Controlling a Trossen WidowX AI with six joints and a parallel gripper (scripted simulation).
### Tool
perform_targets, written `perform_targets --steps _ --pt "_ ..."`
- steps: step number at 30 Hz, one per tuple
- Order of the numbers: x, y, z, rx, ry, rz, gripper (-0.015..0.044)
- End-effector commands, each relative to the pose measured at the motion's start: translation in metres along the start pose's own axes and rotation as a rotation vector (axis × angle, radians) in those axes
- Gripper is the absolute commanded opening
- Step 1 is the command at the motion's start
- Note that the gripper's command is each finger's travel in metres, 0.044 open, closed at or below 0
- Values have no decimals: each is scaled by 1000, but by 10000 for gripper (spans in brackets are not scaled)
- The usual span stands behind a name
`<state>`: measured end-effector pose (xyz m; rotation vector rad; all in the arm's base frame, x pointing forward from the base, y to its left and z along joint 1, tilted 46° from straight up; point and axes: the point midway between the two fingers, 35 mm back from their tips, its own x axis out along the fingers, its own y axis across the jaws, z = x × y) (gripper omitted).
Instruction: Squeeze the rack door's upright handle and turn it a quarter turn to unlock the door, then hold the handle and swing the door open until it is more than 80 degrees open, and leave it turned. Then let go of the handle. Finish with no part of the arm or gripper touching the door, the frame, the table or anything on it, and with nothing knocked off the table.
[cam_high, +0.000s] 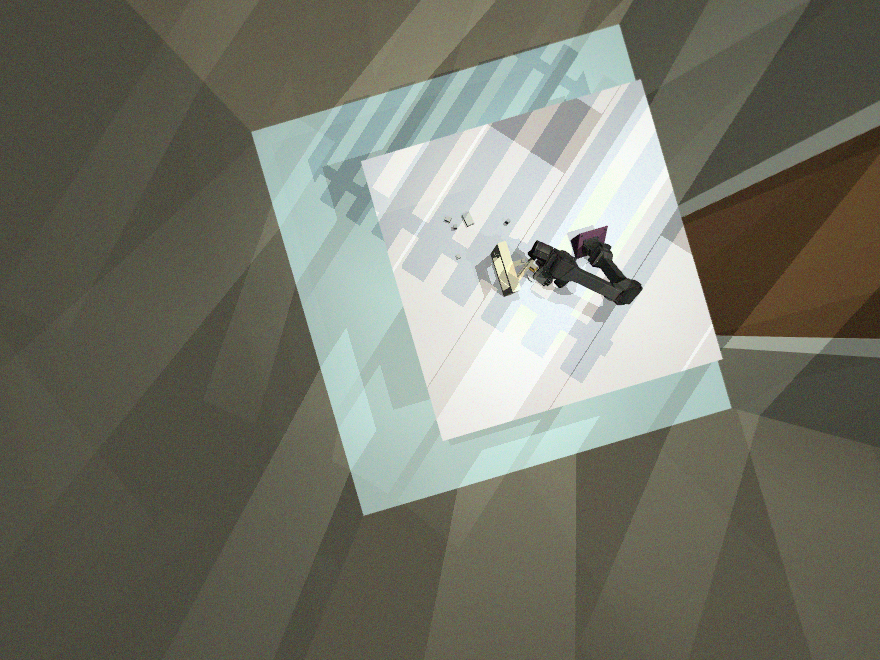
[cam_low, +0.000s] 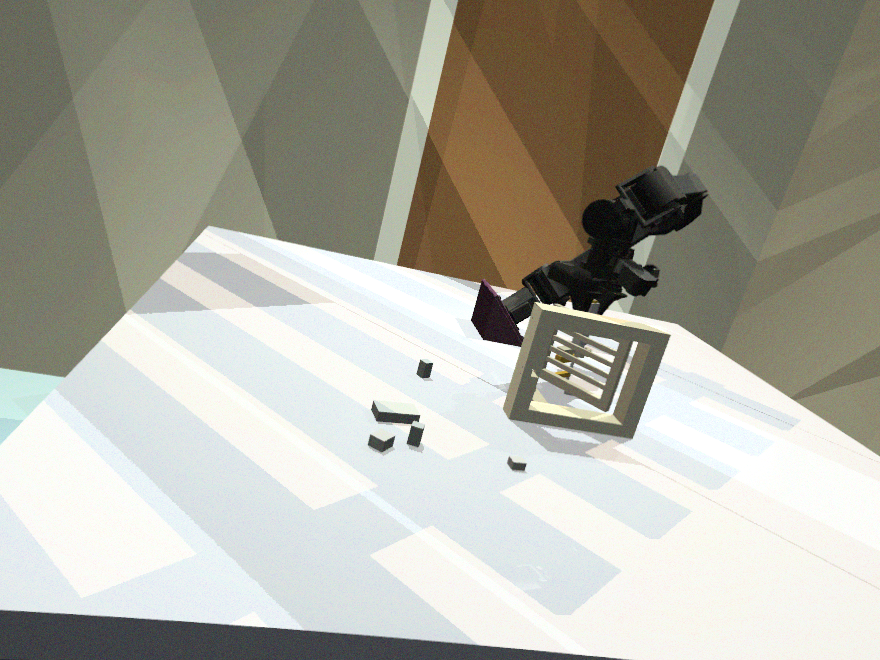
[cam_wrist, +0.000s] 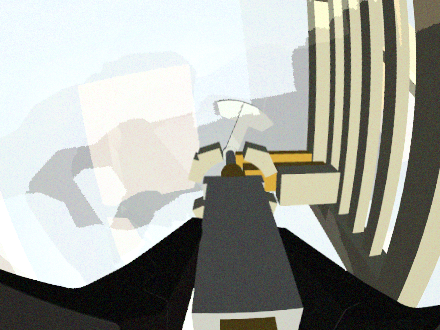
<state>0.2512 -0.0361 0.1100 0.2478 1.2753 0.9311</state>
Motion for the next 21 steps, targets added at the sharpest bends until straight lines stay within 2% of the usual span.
perform_targets --steps 1,21 --pt "0 8 2 78 -6 0 16" --pt "0 44 19 397 -6 2 16"
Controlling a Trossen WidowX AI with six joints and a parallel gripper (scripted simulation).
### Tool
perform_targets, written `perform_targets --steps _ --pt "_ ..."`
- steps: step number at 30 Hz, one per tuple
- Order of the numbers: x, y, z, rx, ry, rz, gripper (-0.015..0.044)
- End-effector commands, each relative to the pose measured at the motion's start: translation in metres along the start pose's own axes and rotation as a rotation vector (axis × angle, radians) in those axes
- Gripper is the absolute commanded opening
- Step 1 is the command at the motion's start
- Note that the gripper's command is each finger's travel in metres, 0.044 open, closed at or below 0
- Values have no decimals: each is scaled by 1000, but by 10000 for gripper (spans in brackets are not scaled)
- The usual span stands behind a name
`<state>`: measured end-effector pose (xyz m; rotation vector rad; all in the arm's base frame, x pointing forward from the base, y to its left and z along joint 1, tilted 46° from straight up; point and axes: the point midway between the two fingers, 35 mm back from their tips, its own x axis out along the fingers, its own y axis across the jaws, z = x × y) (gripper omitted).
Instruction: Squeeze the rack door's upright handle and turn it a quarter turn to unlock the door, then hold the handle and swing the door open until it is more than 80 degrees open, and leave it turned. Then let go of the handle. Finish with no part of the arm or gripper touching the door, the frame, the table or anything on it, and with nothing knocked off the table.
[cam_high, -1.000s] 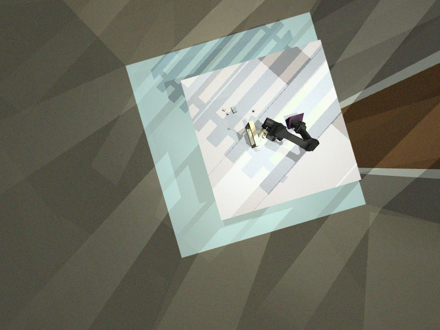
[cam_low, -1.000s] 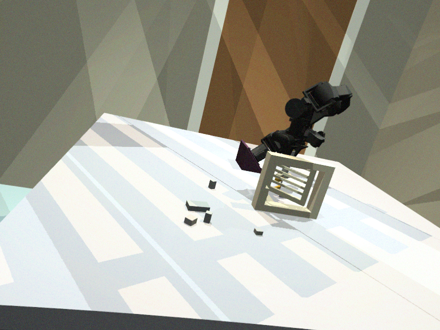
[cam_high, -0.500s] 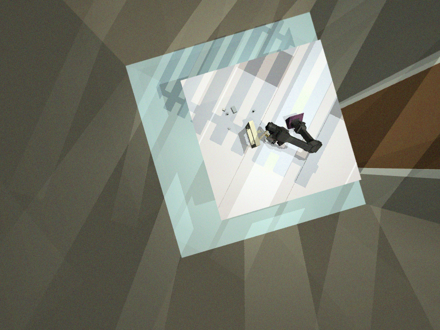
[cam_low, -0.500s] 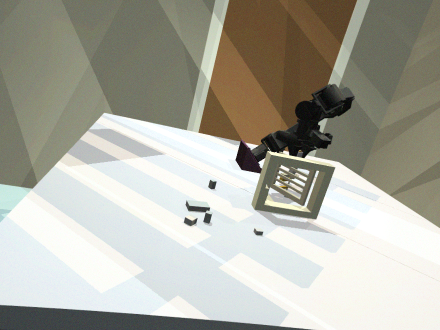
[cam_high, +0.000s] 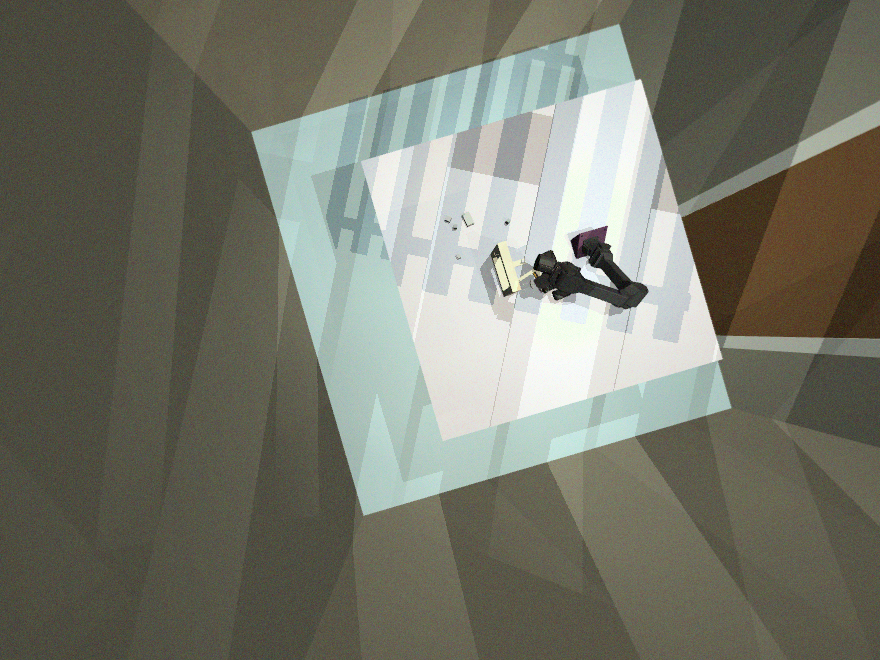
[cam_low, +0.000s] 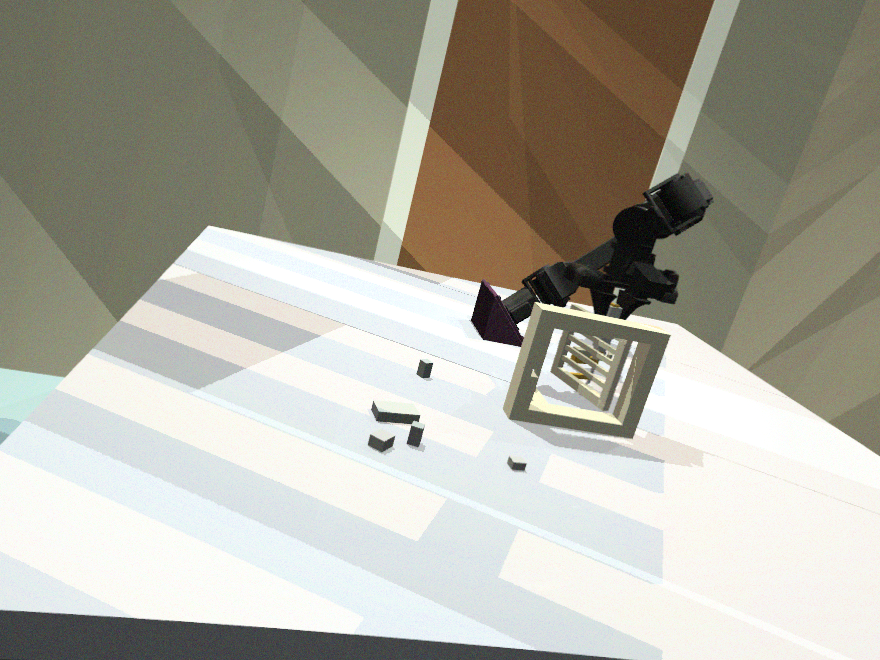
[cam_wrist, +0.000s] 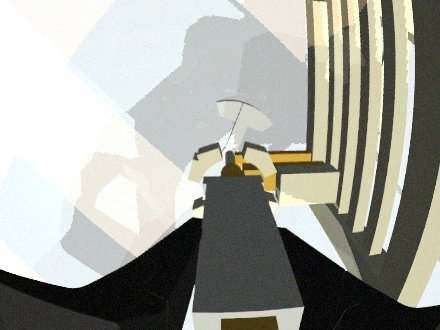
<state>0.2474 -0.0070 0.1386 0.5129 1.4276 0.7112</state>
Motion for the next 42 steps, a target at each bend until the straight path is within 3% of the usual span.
perform_targets --steps 1,14,28,38,42 --pt "-1 8 2 75 -4 2 16" --pt "-1 31 11 269 -4 3 16" --pt "-1 32 12 278 -4 3 16" --pt "-1 32 12 278 -4 3 279" --pt "-4 32 12 280 -13 -1 288"
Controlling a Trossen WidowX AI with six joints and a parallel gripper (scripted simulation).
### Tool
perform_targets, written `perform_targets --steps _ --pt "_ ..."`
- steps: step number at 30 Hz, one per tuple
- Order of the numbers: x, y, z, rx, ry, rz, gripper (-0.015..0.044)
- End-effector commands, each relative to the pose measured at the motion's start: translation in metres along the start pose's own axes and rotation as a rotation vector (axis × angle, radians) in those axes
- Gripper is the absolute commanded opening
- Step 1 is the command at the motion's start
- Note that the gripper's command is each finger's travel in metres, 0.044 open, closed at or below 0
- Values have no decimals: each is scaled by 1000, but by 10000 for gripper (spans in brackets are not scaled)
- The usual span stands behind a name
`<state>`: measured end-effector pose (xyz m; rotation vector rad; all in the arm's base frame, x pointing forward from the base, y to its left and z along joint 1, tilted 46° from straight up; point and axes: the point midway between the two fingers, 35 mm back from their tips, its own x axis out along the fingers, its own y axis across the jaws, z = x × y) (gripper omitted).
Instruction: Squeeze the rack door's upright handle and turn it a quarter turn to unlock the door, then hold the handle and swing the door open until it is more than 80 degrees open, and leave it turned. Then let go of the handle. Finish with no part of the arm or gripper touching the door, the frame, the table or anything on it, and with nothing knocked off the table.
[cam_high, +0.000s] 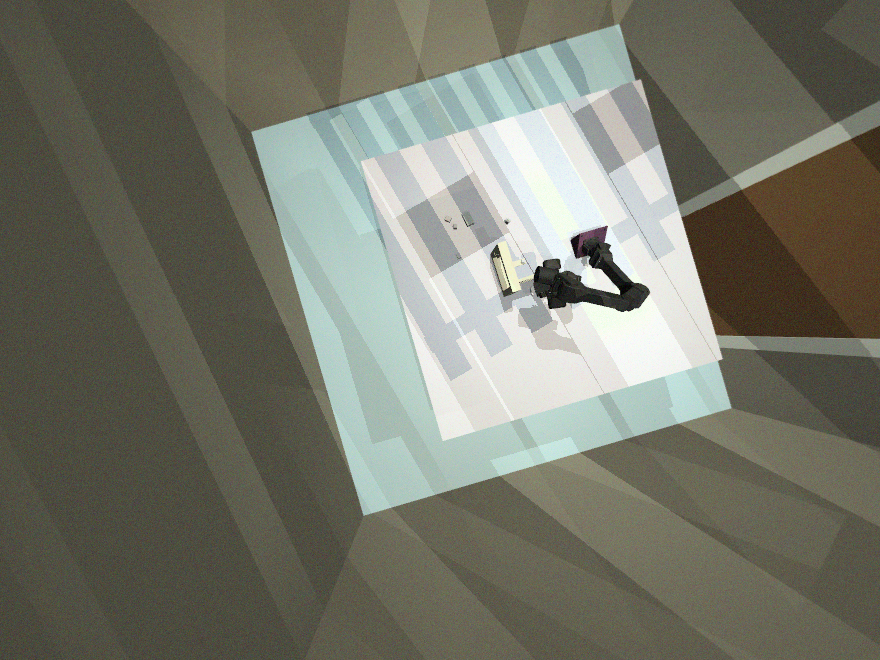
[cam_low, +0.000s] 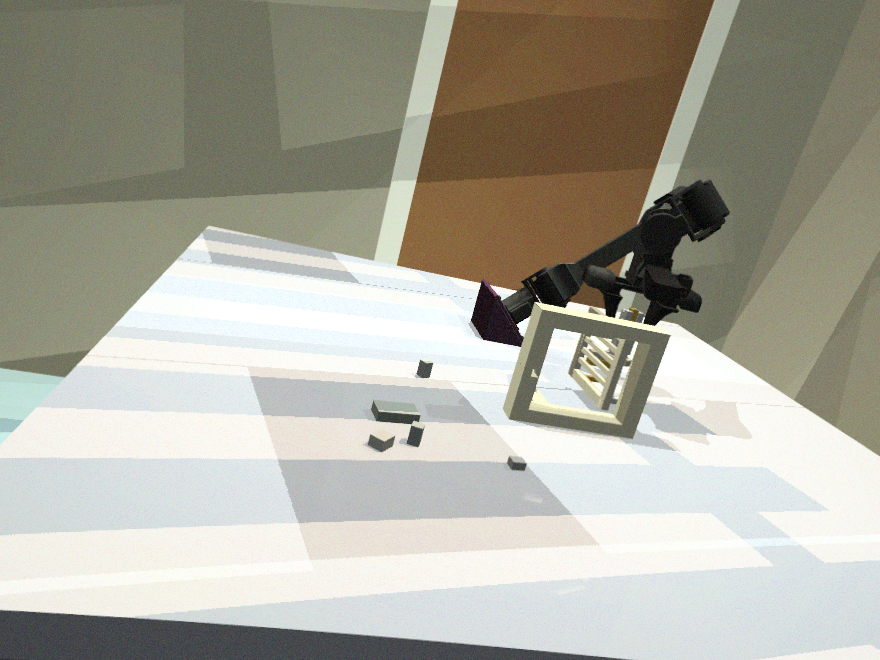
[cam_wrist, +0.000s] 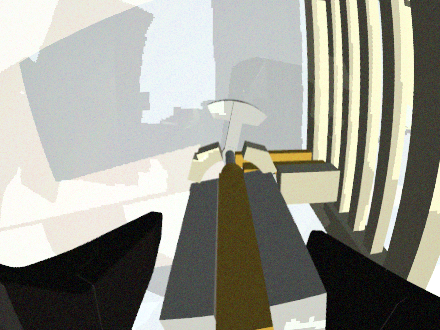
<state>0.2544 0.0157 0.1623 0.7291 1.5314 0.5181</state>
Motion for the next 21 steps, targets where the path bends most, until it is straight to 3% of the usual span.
perform_targets --steps 1,21 --pt "-5 0 0 5 -18 -4 288" --pt "-43 1 -2 23 -155 -42 288"
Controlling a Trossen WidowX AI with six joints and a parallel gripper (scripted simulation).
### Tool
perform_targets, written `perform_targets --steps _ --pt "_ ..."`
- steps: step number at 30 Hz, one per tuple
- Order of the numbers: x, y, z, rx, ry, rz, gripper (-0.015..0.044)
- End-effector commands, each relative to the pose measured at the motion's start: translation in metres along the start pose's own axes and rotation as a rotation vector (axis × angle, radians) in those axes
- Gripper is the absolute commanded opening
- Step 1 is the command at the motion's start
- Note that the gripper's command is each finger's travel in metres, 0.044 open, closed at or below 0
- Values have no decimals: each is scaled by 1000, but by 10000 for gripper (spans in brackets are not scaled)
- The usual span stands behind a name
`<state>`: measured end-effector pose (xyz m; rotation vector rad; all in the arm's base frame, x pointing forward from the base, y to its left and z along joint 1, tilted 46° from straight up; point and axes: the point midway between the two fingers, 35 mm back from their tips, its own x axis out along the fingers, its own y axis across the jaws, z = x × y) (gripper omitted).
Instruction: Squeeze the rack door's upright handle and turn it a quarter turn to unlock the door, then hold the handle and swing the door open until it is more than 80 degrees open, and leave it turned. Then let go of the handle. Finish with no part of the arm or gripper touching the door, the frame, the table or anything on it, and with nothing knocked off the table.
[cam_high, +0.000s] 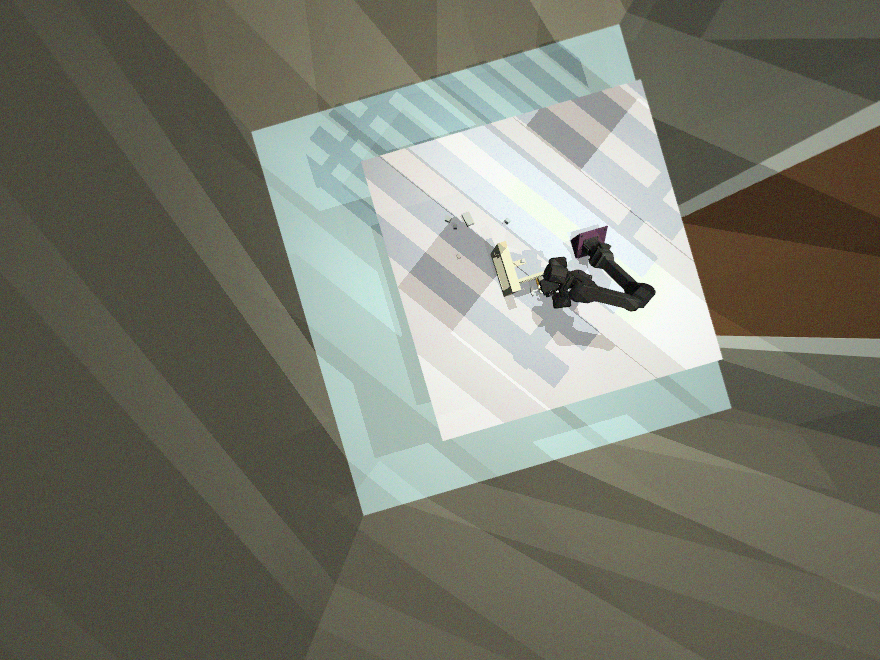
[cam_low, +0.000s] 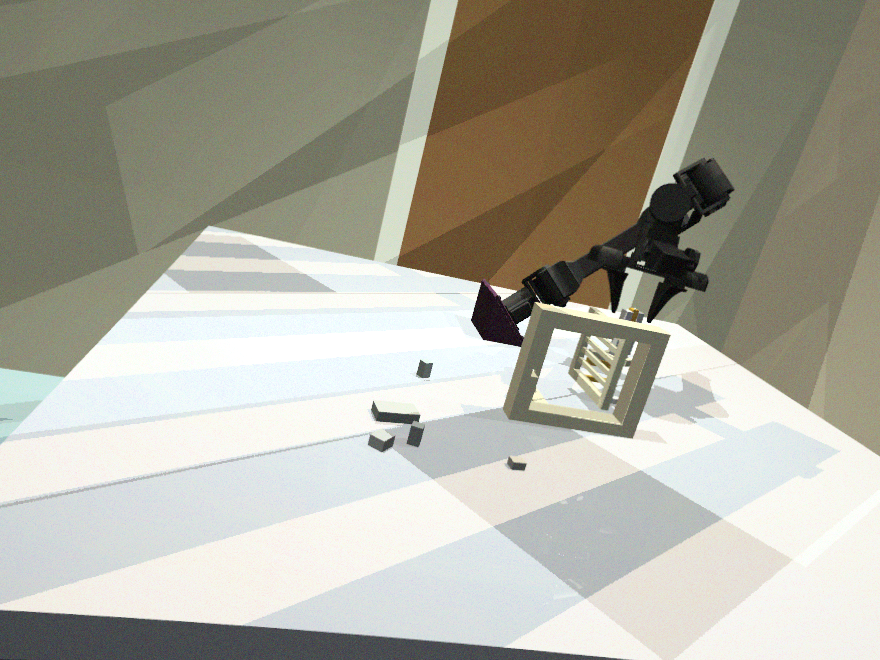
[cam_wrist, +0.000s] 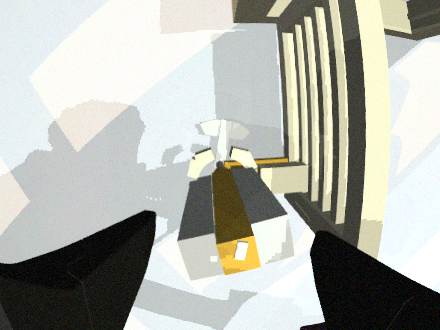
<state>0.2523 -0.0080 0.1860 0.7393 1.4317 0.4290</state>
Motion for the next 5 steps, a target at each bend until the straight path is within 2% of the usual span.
perform_targets --steps 1,5 --pt "-11 1 1 4 -38 -15 288" --pt "-18 1 0 8 -65 -23 288"
